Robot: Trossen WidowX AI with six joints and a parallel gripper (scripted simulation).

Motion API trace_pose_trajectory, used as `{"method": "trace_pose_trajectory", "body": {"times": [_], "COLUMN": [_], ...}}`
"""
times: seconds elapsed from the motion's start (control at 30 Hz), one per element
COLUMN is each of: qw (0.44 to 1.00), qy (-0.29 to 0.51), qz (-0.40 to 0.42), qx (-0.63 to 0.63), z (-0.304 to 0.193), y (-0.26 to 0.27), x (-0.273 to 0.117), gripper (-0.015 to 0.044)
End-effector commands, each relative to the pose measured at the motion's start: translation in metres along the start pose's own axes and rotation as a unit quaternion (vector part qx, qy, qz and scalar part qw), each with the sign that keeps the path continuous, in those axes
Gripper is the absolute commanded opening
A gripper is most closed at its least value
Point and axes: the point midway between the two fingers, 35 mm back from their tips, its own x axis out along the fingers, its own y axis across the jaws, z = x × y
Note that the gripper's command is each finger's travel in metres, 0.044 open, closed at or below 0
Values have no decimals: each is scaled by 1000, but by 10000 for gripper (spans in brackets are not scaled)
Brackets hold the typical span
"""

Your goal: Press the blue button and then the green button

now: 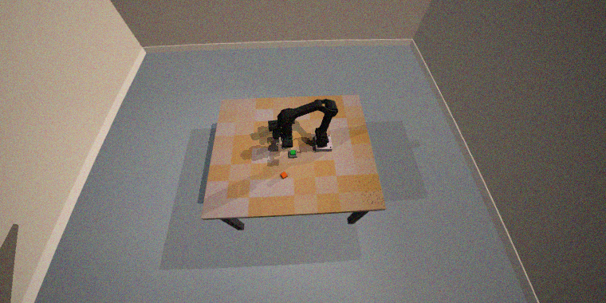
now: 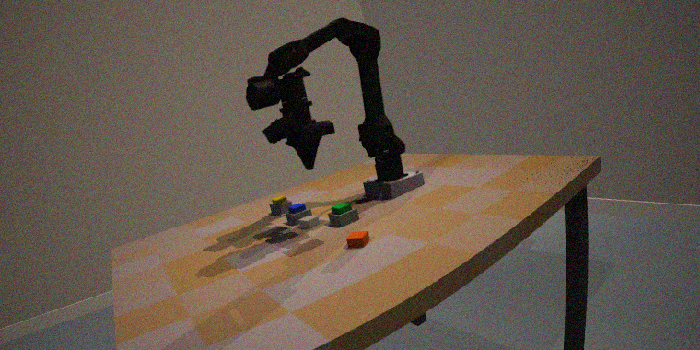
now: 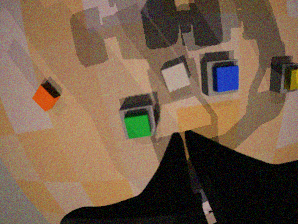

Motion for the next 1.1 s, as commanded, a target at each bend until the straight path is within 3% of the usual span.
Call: {"method": "trace_pose_trajectory", "body": {"times": [0.0, 0.2, 0.4, 1.07], "qw": [1000, 1000, 1000, 1000], "qy": [5, 6, 6, 6], "qz": [3, 3, 3, 3], "qx": [2, 2, 2, 2], "z": [-25, -29, -30, -30], "y": [37, 44, 44, 44], "x": [1, 4, 62, 87], "gripper": [20, 20, 20, 20]}}
